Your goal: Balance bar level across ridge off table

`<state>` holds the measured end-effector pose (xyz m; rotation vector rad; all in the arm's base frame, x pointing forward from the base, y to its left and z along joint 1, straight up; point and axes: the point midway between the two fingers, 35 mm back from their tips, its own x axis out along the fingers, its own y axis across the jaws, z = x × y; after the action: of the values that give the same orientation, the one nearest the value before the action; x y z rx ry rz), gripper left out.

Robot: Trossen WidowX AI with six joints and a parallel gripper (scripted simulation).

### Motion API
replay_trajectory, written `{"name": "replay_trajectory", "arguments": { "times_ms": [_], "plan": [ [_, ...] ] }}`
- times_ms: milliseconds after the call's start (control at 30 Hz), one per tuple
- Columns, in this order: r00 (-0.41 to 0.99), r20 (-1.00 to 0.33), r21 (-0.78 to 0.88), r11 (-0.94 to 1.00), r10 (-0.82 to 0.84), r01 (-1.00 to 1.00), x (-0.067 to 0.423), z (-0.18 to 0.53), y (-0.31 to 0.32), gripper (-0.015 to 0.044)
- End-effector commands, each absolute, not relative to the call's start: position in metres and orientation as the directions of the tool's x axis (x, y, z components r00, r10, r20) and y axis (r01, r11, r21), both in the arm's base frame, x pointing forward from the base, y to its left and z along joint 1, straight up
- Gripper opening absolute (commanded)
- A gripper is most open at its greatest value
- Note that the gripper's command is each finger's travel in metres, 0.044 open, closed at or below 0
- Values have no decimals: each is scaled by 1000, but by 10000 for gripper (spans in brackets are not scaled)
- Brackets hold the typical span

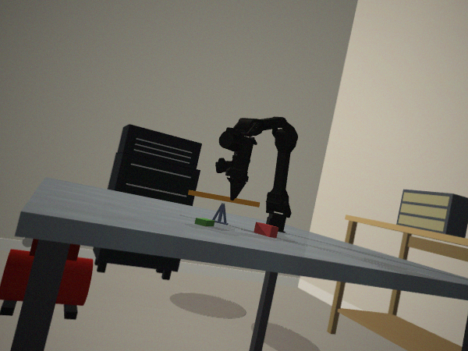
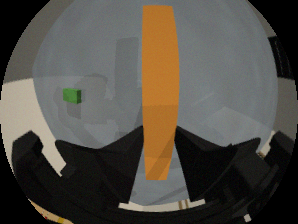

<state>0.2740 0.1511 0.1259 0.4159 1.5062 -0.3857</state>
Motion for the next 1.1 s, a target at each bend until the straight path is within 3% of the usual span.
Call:
{"name": "replay_trajectory", "arguments": {
  "times_ms": [0,1067],
  "plan": [
    [29,-999,28,870,16,492,274,125,152,0],
    [29,-999,28,870,16,492,274,123,152,0]
  ]
}}
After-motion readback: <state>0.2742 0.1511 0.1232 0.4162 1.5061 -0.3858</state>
